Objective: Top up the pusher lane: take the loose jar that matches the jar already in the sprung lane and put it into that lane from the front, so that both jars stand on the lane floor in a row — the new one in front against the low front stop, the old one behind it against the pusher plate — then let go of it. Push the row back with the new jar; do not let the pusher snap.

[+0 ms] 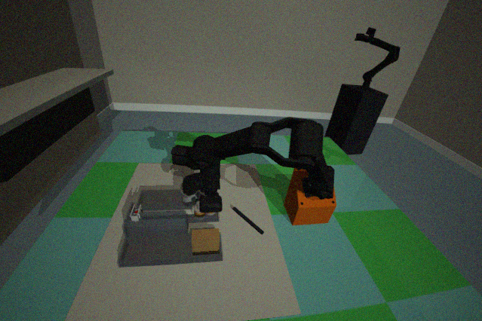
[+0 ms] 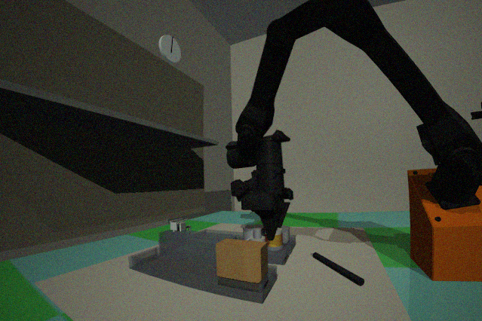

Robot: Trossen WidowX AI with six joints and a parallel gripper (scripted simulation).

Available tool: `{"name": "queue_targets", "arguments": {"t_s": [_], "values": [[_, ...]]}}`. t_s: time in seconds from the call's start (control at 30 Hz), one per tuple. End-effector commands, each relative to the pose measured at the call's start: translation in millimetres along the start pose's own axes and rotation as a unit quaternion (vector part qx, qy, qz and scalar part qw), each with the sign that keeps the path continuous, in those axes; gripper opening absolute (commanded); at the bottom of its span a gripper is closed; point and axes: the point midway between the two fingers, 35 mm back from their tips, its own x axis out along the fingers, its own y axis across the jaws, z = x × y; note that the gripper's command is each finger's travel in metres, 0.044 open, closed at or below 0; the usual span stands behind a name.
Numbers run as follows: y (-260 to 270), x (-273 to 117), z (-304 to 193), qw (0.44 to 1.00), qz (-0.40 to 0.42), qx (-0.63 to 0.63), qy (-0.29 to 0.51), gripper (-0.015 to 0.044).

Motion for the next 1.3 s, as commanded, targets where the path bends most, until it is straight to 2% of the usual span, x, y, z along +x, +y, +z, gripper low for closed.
{"name": "queue_targets", "arguments": {"t_s": [0.0,1.27], "values": [[1.7,-2.0,7.0,1.000,0.003,-0.005,-0.010,0.0000],[1.9,11.9,6.5,1.000,0.003,-0.005,-0.010,0.0000]]}}
